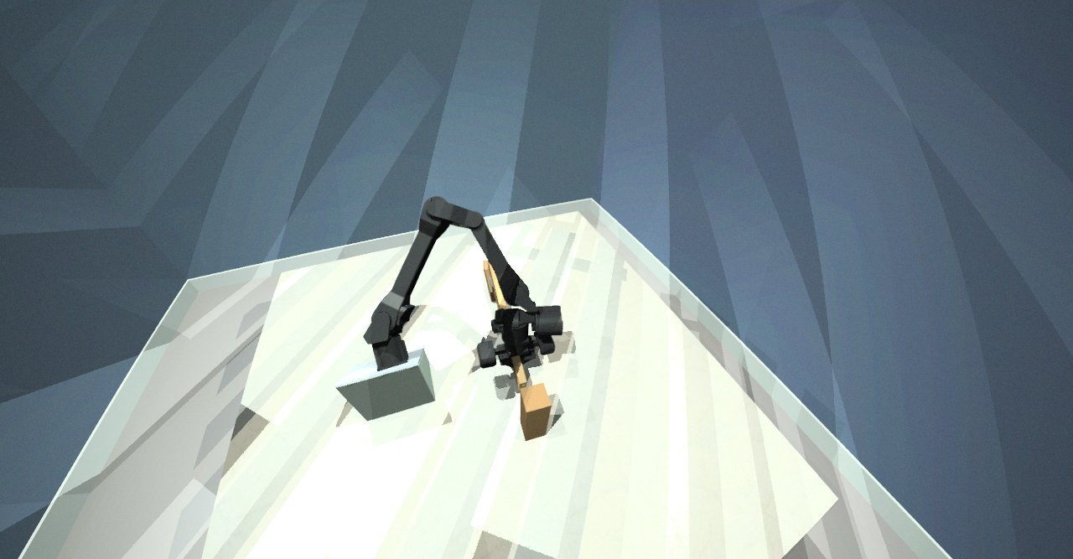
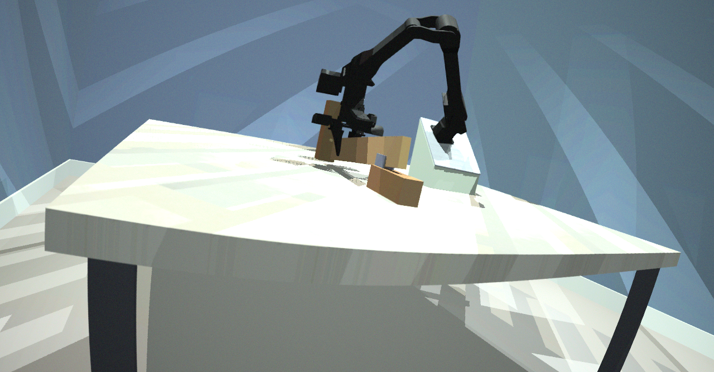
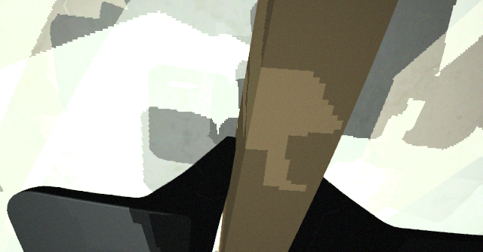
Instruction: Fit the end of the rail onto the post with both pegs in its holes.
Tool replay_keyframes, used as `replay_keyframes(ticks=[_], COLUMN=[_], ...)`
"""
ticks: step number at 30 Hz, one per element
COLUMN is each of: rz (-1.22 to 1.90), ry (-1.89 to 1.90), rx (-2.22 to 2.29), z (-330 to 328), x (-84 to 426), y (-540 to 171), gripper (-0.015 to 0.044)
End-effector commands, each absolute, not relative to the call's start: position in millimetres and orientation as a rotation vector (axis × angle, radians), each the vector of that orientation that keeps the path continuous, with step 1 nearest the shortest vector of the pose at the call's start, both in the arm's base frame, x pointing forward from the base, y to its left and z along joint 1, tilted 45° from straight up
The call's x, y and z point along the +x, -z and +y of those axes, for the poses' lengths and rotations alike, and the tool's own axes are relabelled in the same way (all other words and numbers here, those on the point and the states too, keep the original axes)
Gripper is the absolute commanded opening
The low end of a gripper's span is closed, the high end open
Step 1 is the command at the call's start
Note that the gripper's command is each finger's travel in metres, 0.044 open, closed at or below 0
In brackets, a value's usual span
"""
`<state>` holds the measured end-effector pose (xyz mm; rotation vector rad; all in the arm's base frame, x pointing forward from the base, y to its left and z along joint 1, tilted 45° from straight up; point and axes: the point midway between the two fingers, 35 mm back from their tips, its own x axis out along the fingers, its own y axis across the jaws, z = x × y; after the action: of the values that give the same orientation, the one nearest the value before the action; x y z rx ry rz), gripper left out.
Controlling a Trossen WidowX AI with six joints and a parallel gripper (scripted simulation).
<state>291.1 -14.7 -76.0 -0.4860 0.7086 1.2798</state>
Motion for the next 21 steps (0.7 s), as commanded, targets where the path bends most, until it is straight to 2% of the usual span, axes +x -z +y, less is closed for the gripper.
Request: replay_keyframes(ticks=[1, 21], rz=[0.701, 0.701], ry=[-1.271, -1.271], rx=[-0.488, -0.489], z=[-18.9, -26.0], x=[293.1, 292.1], y=[72.5, 65.4], gripper=[0.0, 0.0])
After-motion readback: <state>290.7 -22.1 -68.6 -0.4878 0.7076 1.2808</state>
